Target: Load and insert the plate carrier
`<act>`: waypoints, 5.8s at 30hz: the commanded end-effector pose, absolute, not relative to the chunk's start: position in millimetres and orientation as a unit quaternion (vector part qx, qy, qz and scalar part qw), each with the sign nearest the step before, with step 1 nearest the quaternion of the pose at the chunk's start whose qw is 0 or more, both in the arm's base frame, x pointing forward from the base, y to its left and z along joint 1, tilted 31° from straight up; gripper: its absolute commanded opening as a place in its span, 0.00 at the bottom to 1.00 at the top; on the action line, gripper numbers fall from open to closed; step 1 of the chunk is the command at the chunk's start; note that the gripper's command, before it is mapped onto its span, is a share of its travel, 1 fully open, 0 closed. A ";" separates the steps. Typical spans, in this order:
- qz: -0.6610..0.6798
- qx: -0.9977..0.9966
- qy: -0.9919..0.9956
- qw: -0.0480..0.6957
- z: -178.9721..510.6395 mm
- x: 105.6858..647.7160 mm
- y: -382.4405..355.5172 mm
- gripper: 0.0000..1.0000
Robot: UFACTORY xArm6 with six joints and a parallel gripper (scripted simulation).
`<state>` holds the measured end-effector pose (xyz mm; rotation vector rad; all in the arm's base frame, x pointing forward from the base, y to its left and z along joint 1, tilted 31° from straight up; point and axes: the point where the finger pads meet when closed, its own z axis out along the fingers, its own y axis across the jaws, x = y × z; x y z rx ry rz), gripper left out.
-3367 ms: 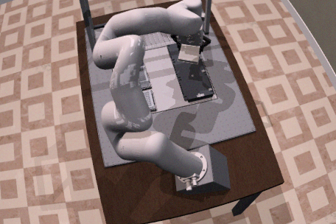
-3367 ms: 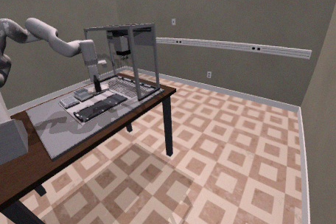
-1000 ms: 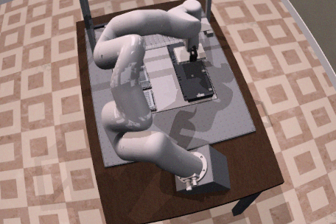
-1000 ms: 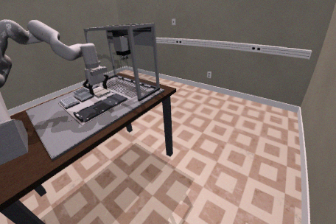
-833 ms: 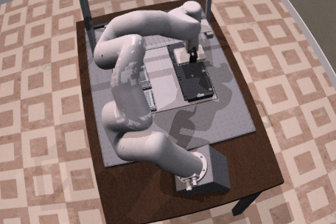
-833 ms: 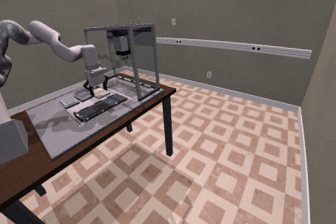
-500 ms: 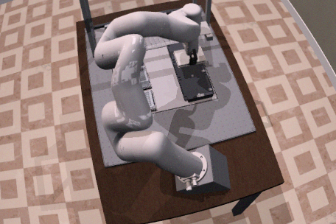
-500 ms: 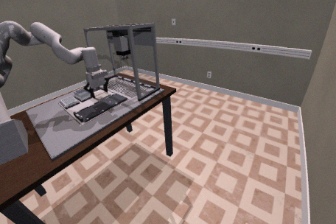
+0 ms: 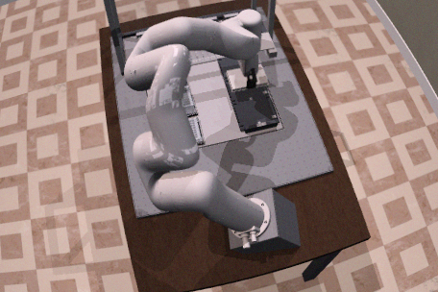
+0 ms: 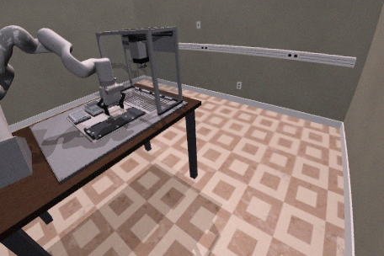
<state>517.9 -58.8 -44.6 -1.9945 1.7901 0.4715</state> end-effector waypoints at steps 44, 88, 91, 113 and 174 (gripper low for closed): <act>0.167 -0.717 0.644 0.210 -74.0 520.4 -41.3 0.00; 0.167 -0.717 0.644 0.210 -83.9 520.7 -35.3 1.00; 0.167 -0.717 0.644 0.210 -83.9 520.8 -35.3 1.00; 0.167 -0.717 0.644 0.210 -83.9 520.8 -35.3 1.00; 0.167 -0.717 0.644 0.209 -5.4 518.2 -82.8 1.00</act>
